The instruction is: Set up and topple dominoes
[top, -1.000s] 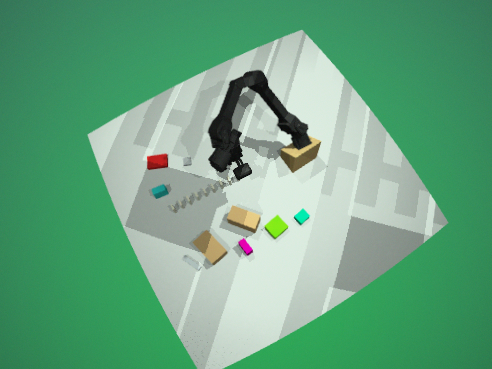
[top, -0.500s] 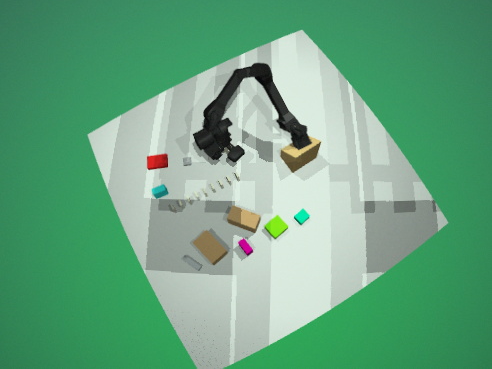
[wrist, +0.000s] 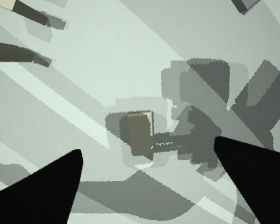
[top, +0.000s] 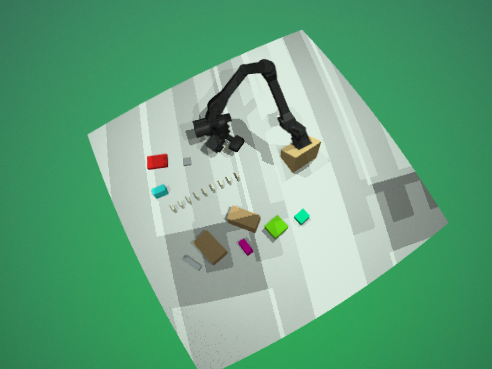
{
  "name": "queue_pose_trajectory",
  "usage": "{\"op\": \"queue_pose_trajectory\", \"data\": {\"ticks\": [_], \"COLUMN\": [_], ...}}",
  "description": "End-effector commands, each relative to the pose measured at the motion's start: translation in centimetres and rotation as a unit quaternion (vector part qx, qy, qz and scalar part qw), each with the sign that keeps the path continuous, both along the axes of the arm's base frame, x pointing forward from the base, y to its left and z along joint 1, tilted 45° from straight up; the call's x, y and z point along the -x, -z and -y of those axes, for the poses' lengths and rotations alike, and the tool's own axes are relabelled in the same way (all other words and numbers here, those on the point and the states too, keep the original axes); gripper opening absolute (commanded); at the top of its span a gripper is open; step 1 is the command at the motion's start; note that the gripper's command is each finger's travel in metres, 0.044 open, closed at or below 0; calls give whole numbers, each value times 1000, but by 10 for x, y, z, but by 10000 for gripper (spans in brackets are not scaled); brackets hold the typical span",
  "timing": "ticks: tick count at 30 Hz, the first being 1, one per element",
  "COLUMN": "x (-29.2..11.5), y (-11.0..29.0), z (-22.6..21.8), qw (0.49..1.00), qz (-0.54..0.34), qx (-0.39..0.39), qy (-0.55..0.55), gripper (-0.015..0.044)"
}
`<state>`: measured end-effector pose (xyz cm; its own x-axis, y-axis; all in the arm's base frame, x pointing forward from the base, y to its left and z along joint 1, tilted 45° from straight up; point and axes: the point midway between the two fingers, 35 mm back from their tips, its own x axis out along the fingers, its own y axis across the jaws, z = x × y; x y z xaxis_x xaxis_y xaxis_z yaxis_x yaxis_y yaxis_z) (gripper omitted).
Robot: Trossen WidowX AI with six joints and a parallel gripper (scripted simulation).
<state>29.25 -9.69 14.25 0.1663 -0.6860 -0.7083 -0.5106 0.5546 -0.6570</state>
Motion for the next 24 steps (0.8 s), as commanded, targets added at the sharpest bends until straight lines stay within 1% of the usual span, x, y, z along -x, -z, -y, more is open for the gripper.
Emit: {"op": "queue_pose_trajectory", "data": {"ticks": [1,6,24], "x": [-3,-9,-10], "y": [20,45,55], "z": [17,41,54], "qw": [1000,1000,1000], "qz": [-9,-8,-8], "qx": [0,2,3], "qy": [2,2,1], "gripper": [440,440,440]}}
